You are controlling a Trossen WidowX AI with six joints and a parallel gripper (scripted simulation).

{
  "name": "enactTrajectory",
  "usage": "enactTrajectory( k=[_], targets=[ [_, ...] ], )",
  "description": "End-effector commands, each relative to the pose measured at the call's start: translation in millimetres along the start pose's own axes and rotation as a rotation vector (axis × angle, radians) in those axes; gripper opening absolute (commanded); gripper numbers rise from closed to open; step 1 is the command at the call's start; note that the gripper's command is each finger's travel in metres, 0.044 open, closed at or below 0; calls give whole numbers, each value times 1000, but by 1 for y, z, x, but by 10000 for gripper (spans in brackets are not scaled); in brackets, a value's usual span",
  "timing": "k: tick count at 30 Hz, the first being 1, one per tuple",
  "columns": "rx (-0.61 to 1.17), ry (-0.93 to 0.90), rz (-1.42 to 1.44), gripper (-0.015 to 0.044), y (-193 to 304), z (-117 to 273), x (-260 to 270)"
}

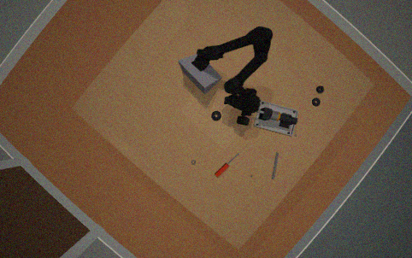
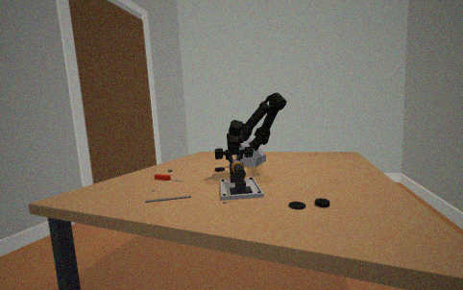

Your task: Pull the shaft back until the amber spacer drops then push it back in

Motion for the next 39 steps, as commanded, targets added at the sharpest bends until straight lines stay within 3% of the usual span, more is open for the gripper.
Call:
enactTrajectory(
  k=[1,39],
  targets=[
    [0,-2,5,0,1,1,0],
    [0,-2,5,0,4,4,0]
  ],
)
Point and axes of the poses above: the point midway between the two fingers, 35 mm back from their tips, its own z axis back along the fingers, its own x axis across the jaws, y = z × x, the point moved 8 cm from there along z, back along the fingers, and after that the axes turned 8 degrees about z, right-handed, at the moved point
